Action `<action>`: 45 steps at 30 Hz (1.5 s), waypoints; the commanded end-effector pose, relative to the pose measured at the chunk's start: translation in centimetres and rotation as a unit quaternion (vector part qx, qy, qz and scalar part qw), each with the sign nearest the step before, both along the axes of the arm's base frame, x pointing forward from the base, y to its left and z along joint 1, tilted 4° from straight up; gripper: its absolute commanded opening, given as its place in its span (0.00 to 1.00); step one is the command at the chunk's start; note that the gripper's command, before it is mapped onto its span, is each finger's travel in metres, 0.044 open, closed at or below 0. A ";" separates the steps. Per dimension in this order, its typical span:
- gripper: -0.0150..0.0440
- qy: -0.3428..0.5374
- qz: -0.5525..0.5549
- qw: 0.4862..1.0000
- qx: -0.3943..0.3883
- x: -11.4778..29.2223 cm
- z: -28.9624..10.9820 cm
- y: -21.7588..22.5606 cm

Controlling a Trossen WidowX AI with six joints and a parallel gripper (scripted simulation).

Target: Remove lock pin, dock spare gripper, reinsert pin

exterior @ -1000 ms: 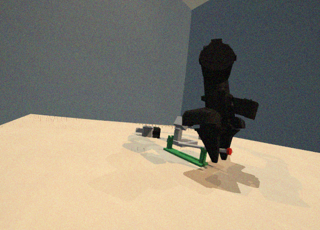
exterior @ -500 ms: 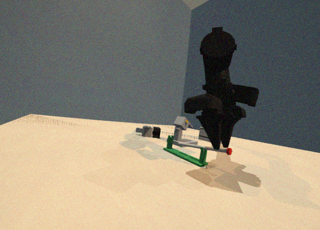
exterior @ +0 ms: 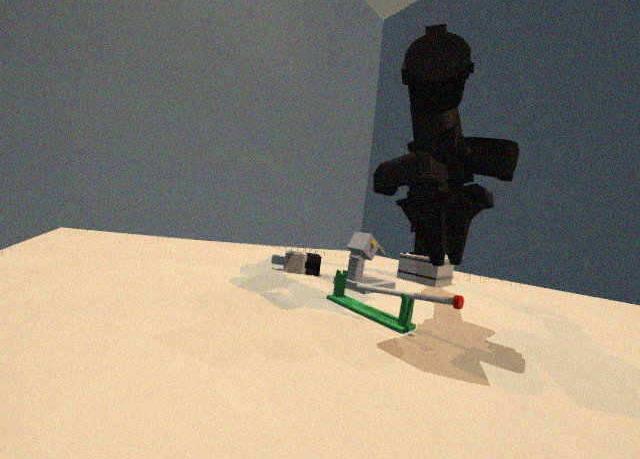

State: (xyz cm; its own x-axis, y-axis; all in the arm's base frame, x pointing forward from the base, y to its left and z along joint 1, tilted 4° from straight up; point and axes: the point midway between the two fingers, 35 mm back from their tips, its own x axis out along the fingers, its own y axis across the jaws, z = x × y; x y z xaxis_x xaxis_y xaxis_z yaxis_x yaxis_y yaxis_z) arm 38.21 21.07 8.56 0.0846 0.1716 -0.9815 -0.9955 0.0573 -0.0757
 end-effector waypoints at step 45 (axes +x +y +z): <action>0.56 -0.014 -0.006 1.000 -0.020 0.7 -2.5 -6.1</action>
State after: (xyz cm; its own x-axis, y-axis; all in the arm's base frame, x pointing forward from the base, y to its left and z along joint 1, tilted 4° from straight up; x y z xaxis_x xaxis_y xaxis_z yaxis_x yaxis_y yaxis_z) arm 39.03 15.05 6.98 0.1259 0.1380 -0.9824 -0.9906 0.0702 -0.1171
